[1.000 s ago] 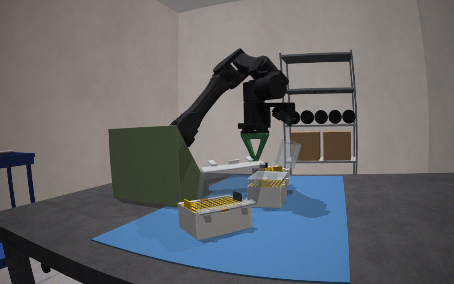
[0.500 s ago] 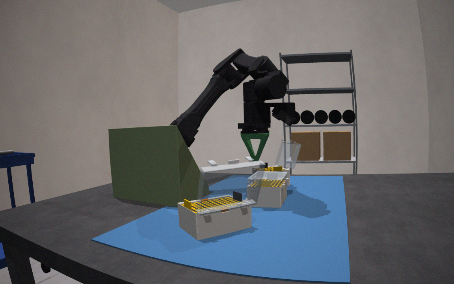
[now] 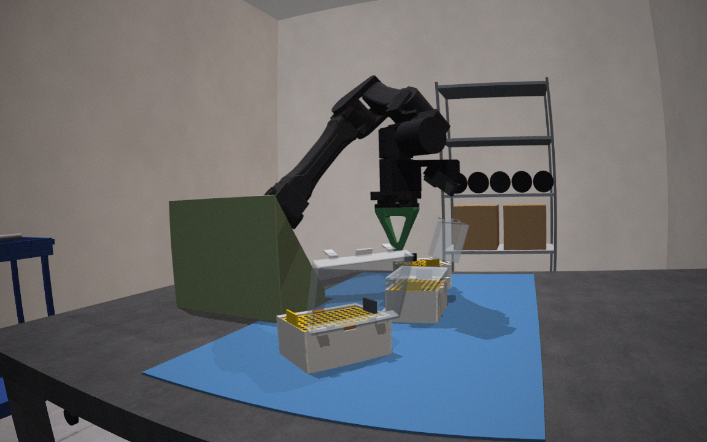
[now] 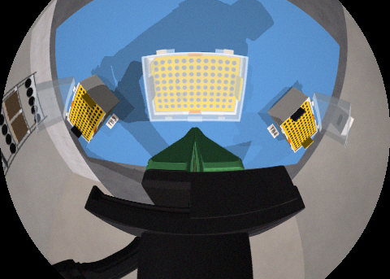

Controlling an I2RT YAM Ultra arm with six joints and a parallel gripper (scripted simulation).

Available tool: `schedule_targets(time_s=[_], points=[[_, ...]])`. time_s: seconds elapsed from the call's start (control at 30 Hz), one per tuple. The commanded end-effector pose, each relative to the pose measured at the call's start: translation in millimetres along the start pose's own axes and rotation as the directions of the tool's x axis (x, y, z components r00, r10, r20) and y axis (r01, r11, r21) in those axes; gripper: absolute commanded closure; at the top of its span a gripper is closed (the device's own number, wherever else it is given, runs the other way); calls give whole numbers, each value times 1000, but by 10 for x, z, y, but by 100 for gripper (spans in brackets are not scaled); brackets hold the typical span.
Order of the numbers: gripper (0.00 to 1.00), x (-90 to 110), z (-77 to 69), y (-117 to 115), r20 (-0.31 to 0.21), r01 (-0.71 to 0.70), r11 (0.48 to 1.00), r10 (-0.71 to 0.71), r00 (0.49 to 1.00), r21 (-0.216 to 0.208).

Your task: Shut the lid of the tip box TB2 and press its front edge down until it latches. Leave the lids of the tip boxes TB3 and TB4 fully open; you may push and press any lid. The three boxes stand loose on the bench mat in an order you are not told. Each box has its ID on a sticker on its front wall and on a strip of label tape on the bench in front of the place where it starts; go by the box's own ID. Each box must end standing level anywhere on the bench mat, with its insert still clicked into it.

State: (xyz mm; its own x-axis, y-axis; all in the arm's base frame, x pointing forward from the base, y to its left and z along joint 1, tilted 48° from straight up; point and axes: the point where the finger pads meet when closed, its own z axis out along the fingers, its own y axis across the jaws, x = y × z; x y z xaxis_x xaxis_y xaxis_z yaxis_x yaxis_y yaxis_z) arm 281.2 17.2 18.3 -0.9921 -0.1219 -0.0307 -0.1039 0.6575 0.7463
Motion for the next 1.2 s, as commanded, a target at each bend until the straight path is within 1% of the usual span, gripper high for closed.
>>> schedule_targets(time_s=[0.0, 0.37, 0.63, 0.7, 1.03, 1.17], points=[[100, -34, -46, -8, 22, 6, 1000, -6, 1000, 6], [100, -34, -46, -8, 22, 6, 1000, -6, 1000, 6], [100, -37, 87, -8, 22, 6, 1000, -6, 1000, 5], [100, -37, 87, -8, 22, 6, 1000, -6, 1000, 5], [100, -41, 255, -8, 22, 6, 1000, -6, 1000, 5], [100, -41, 254, -8, 22, 6, 1000, -6, 1000, 5]])
